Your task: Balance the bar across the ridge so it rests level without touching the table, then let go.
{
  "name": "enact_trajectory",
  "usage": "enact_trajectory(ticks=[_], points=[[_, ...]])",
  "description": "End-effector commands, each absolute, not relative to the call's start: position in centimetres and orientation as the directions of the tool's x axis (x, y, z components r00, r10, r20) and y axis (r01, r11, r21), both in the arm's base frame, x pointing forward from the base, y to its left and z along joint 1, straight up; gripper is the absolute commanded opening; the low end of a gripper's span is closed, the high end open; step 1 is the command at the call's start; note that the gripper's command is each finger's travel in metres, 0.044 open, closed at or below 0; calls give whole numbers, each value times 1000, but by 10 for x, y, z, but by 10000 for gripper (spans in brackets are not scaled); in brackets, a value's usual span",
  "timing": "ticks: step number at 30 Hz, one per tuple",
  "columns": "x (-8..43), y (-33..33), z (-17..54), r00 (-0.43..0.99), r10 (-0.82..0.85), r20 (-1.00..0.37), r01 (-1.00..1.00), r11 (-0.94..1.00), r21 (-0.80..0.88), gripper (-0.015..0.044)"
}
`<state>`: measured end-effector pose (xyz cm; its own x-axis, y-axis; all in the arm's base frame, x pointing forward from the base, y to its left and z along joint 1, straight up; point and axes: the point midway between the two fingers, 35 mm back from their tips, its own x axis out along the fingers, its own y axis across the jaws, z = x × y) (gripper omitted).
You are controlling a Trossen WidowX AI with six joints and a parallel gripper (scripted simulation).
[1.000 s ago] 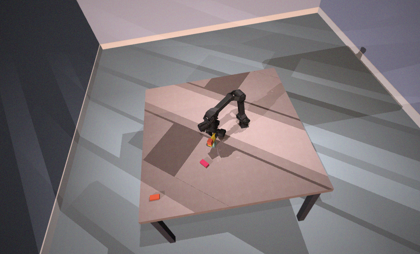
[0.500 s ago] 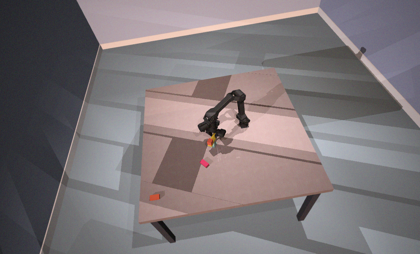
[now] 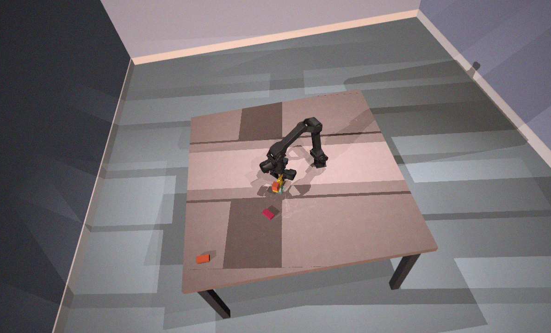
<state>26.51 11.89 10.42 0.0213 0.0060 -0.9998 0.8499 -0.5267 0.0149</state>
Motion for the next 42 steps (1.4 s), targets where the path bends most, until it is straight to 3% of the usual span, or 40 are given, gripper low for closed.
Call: enact_trajectory(ticks=[1, 42], points=[[265, 120, 104, 21, 10, -1000, 851, -524, 13, 0], [265, 119, 100, 21, 10, -1000, 851, -524, 13, 0]])
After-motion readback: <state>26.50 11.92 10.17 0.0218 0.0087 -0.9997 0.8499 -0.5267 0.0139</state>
